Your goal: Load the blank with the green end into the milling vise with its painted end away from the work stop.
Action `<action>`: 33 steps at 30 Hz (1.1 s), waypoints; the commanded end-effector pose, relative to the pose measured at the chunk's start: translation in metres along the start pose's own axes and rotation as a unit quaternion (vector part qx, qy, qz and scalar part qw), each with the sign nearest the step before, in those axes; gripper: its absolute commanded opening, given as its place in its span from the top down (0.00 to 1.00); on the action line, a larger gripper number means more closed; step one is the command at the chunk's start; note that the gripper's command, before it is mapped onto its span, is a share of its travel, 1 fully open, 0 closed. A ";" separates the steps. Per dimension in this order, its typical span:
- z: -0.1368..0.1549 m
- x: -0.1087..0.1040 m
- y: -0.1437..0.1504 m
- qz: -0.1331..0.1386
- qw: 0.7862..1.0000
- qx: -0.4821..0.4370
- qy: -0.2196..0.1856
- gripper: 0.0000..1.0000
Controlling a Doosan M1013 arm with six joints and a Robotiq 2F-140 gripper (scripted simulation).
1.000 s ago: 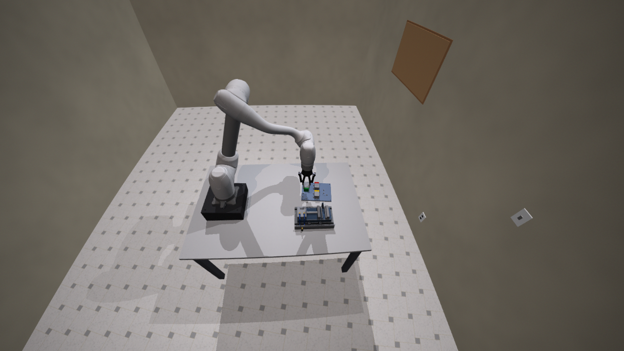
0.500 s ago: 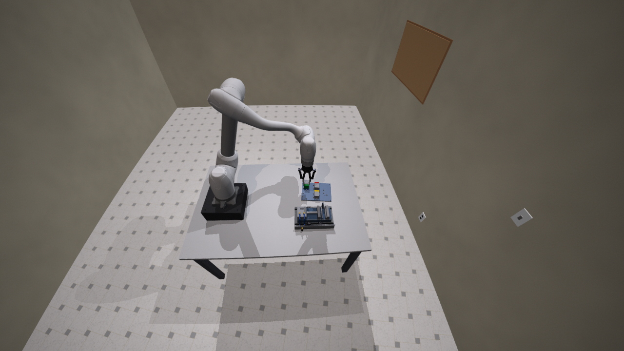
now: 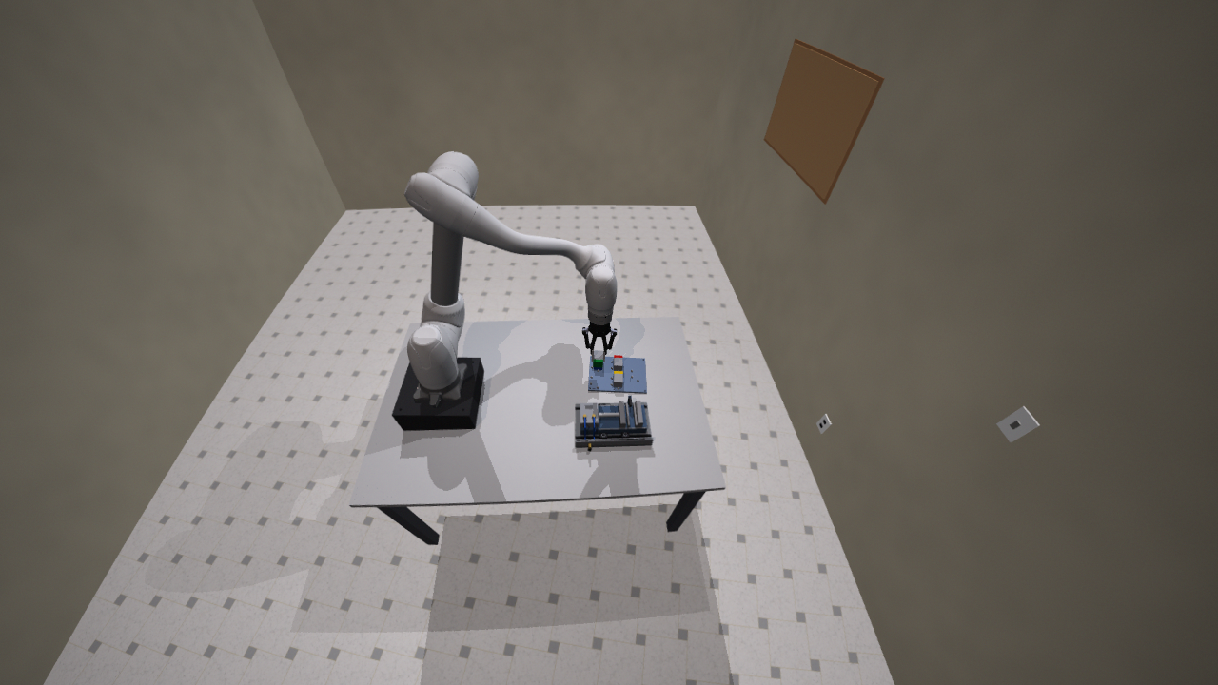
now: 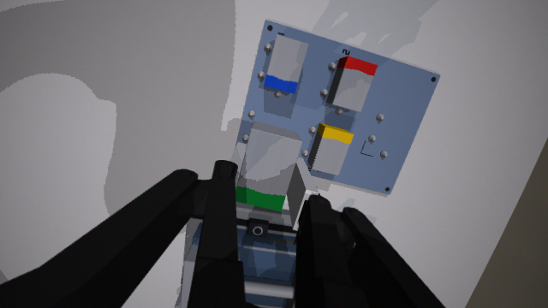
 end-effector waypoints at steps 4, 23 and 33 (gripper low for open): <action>0.000 0.000 0.000 0.000 1.000 0.000 0.000 1.00; 0.000 0.005 0.000 0.000 1.000 0.000 0.000 1.00; 0.000 0.007 0.000 0.000 1.000 0.000 0.000 1.00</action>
Point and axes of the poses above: the point where the finger pads meet when closed, its own x axis out along the fingers, its own y axis across the jaws, z = x × y, the point moved 1 cm from there along -x, back along the fingers, and after that the axes turned 1 degree about x, right-handed, at the moved point
